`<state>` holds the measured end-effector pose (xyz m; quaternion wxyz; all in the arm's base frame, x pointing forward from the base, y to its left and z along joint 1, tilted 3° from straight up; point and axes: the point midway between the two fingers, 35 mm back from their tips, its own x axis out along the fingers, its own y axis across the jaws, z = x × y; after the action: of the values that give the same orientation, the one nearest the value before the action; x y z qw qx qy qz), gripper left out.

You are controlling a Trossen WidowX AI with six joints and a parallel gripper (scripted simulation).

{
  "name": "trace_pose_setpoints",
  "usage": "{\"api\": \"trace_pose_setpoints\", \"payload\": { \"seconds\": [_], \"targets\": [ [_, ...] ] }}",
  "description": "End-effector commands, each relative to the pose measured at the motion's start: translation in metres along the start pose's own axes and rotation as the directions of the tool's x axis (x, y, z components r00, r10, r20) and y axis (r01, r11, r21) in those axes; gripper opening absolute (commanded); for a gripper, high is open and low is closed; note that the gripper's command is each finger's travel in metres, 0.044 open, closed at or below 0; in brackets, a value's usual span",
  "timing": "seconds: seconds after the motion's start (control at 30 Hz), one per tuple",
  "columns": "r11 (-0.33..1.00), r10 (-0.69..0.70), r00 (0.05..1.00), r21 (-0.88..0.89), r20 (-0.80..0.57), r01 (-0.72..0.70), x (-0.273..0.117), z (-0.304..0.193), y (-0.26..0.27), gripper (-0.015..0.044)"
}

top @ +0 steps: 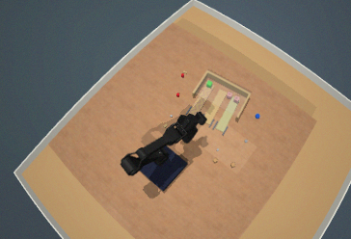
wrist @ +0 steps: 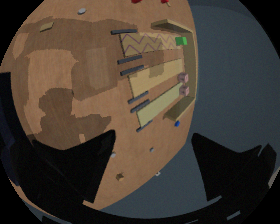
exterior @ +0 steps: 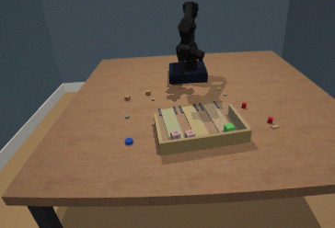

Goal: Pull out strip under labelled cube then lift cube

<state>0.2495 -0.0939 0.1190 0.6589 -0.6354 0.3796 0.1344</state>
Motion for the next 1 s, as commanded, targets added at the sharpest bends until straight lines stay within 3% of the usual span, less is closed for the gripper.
{"api": "trace_pose_setpoints", "payload": {
  "seconds": [0.0, 0.1, 0.23, 0.43, 0.6, 0.97],
  "targets": [
    [1.000, -0.002, 1.000, 0.016, 0.001, 0.002, 0.000, 0.000, -0.001, 0.0400],
    [0.972, -0.028, 0.999, 0.235, 0.018, 0.023, -0.001, 0.006, -0.012, 0.0400],
    [0.814, -0.072, 0.996, 0.580, 0.049, 0.030, -0.003, 0.016, -0.032, 0.0400],
    [0.409, -0.132, 0.987, 0.912, 0.096, -0.033, -0.007, 0.031, -0.059, 0.0400],
    [0.069, -0.172, 0.977, 0.991, 0.128, -0.118, -0.011, 0.043, -0.077, 0.0400],
    [0.057, -0.173, 0.976, 0.991, 0.129, -0.121, -0.011, 0.043, -0.077, 0.0400]
  ]
}}
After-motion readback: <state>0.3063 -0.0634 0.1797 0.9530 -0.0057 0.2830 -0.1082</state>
